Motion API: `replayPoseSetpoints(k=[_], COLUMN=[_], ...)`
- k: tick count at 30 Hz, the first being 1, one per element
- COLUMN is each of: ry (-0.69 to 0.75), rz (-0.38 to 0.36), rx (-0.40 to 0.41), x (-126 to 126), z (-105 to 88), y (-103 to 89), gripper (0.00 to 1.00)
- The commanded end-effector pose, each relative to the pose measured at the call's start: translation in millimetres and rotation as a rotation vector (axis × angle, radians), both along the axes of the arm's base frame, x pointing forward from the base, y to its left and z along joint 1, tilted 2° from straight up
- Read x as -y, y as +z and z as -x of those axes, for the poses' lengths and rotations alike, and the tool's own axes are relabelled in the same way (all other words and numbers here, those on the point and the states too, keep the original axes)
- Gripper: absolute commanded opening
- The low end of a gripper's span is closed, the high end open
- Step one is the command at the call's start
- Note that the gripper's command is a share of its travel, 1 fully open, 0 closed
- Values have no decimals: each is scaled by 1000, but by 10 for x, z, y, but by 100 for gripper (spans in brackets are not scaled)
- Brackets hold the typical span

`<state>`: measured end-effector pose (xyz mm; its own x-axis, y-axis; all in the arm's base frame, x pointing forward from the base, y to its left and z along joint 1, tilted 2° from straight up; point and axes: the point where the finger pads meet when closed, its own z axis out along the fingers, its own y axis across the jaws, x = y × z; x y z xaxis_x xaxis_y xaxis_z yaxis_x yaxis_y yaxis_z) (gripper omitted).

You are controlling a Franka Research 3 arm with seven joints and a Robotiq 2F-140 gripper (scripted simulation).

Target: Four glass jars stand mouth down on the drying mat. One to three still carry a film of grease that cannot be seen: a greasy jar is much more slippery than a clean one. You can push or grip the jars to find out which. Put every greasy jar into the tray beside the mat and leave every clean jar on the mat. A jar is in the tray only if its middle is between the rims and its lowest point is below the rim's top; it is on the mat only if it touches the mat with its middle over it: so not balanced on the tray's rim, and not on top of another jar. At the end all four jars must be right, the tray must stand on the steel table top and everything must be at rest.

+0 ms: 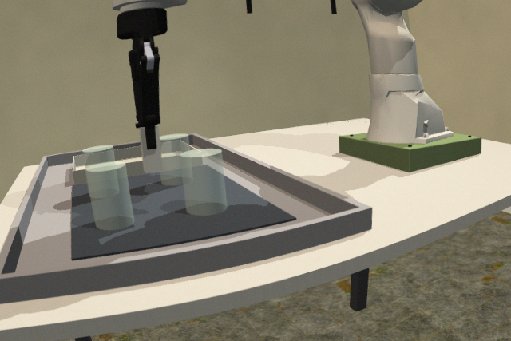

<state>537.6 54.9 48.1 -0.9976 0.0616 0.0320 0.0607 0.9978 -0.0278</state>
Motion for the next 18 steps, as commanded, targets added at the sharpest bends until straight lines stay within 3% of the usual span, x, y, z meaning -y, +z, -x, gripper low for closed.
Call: replayPoseSetpoints(k=[1,2,12,14,18], ry=[-5,-5,-5,-5,-5], rz=[-3,-3,-3,-3,-3], rx=[2,2,2,2,2], x=[-5,-5,-22,-22,307], z=[-2,-2,-26,-26,18], y=[7,7,771,771,780], gripper=[0,0,0,0,0])
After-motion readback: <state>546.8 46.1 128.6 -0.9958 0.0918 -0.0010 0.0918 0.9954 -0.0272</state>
